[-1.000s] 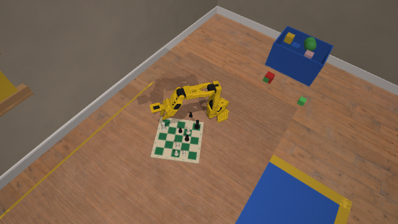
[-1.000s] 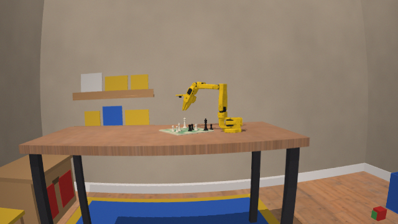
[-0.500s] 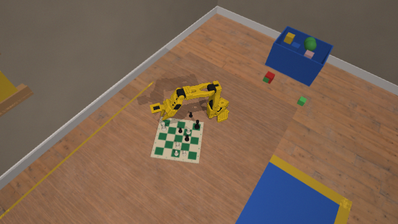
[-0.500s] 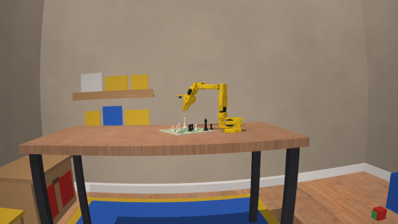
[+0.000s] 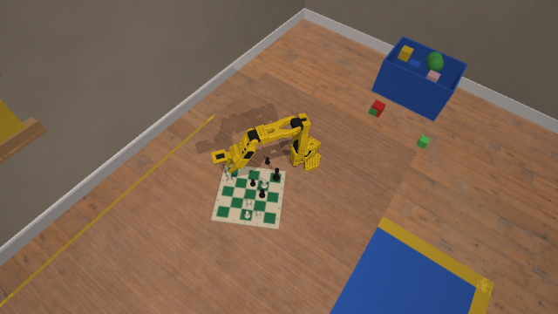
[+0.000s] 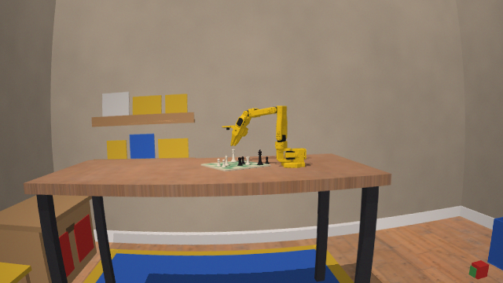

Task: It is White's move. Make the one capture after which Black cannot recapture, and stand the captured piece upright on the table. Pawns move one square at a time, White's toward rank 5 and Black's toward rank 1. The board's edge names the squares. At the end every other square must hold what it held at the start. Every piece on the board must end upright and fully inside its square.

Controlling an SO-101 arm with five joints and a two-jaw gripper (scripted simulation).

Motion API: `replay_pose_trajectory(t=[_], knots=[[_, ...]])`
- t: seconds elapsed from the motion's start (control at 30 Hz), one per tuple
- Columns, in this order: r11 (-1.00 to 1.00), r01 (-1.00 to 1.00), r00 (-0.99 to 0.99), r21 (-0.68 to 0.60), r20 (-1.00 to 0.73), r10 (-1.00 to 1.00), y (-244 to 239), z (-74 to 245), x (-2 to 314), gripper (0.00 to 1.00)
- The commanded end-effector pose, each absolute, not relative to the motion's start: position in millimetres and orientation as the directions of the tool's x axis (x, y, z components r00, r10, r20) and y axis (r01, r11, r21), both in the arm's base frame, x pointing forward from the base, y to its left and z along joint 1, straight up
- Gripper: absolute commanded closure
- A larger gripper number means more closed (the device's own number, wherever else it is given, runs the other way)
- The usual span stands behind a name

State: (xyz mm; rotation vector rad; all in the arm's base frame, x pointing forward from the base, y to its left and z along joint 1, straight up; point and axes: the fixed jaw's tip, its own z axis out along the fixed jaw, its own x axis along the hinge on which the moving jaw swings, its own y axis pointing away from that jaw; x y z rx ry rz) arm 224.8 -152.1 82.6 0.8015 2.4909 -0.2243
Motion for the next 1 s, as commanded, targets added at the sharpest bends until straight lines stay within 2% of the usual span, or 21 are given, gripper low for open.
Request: replay_pose_trajectory(t=[0.0,0.47,0.97], knots=[[0.814,0.582,-0.691,0.003,-0.525,0.496,-150.6,78.4,226.4,0.88],[0.814,0.582,-0.691,0.003,-0.525,0.496,-151.0,45.6,227.1,0.88],[0.814,0.582,-0.692,0.003,-0.525,0.496,-151.0,39.6,227.1,0.88]])
